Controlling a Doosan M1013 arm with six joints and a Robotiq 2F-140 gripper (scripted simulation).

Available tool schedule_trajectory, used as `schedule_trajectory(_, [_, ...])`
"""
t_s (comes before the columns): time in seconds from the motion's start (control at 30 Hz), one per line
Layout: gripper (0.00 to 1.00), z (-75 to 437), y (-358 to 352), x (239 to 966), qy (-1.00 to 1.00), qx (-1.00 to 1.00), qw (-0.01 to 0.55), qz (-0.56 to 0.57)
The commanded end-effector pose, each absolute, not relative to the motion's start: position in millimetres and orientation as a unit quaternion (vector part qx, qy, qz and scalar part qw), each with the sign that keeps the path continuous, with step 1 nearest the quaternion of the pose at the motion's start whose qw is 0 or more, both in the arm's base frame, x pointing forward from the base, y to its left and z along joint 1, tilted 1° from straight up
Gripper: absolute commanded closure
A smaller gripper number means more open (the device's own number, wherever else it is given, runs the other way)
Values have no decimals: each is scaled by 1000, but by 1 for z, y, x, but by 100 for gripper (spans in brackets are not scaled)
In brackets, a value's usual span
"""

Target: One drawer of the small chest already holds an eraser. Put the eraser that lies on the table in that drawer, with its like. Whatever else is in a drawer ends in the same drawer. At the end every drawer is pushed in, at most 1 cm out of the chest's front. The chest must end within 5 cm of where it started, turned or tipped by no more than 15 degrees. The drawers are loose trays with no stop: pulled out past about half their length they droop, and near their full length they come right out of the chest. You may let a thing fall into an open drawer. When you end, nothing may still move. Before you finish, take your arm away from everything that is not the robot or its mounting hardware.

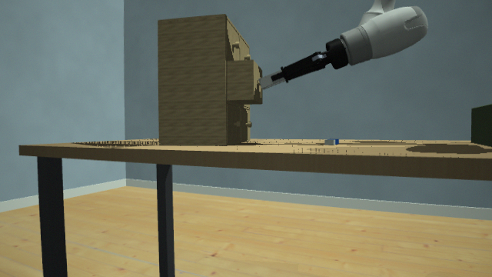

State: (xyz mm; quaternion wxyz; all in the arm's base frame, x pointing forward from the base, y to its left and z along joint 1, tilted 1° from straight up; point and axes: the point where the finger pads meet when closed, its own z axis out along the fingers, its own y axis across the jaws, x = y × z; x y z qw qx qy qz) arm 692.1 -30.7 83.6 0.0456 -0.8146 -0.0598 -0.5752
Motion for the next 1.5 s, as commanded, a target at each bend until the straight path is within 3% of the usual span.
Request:
schedule_trajectory(0.0, [92,84,-31,692,-60,-815,46,-575])
schedule_trajectory(0.4, [80,84,-31,692,-60,-815,46,-575])
schedule_trajectory(1.47, [80,86,-39,636,-60,-815,46,-575])
